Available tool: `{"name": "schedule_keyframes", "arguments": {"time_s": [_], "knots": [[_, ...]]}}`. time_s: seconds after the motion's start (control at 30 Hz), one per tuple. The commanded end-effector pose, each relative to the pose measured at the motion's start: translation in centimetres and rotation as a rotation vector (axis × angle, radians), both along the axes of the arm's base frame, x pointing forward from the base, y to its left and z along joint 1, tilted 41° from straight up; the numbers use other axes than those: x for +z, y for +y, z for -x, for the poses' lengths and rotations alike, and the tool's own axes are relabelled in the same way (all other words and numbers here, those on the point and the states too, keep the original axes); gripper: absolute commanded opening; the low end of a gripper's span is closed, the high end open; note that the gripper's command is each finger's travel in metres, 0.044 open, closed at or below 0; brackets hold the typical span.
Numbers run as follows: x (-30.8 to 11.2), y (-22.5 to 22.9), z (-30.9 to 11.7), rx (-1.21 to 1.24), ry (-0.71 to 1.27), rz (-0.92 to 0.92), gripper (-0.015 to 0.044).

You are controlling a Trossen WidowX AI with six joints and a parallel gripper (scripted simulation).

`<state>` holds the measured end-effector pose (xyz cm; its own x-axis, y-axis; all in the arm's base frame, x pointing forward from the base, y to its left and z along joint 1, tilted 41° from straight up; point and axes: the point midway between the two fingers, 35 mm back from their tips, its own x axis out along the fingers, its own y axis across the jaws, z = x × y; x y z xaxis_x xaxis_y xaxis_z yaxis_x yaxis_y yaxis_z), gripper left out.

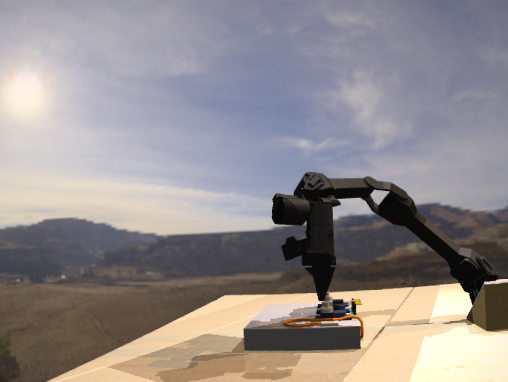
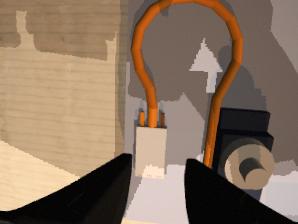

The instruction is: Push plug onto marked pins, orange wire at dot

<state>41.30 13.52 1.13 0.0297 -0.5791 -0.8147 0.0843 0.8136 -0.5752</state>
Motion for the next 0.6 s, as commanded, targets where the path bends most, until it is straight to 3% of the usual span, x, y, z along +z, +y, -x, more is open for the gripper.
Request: {"name": "schedule_keyframes", "arguments": {"time_s": [0.0,0.57], "knots": [[-1.4,0.3,0.6,0.005,0.05,0.077,0.0115],[-3.3,-1.4,0.7,0.005,0.049,0.077,0.0115]]}}
